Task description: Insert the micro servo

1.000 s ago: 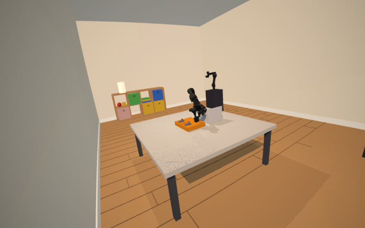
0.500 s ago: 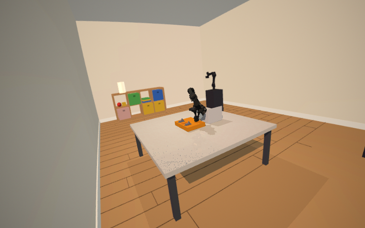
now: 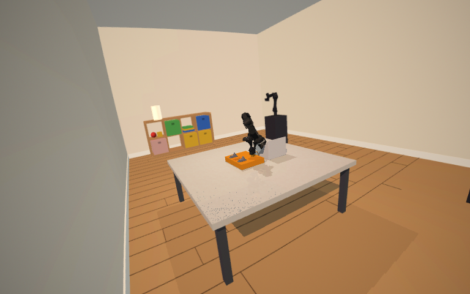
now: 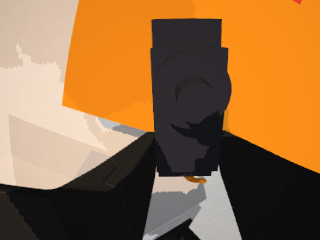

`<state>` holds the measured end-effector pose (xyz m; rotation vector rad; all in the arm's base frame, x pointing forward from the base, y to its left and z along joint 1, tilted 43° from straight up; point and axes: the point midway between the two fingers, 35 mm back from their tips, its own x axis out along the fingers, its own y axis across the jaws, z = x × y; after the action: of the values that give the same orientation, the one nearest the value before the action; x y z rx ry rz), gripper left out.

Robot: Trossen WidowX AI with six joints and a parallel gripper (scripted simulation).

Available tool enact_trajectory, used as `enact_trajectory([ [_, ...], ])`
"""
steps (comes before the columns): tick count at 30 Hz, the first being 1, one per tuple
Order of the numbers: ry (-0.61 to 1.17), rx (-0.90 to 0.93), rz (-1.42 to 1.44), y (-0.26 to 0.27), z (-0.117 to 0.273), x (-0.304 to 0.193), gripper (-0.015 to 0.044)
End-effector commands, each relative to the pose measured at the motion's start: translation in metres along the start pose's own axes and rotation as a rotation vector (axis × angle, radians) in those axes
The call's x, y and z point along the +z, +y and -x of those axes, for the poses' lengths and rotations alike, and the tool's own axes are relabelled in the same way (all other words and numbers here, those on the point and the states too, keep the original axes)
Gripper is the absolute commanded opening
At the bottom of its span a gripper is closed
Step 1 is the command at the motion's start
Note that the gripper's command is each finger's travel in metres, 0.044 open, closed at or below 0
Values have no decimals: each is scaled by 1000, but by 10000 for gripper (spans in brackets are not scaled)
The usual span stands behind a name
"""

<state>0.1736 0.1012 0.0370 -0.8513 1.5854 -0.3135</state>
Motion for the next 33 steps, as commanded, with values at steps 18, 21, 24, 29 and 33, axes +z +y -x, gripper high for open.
enact_trajectory([
  [18,-9,-3,-2,-38,2,41,0],
  [21,-9,-4,-2,-52,2,36,0],
  [24,-8,-4,-2,-63,2,32,0],
  [29,-8,-4,33,-64,2,32,0],
  [33,-8,-5,151,-64,2,32,0],
])
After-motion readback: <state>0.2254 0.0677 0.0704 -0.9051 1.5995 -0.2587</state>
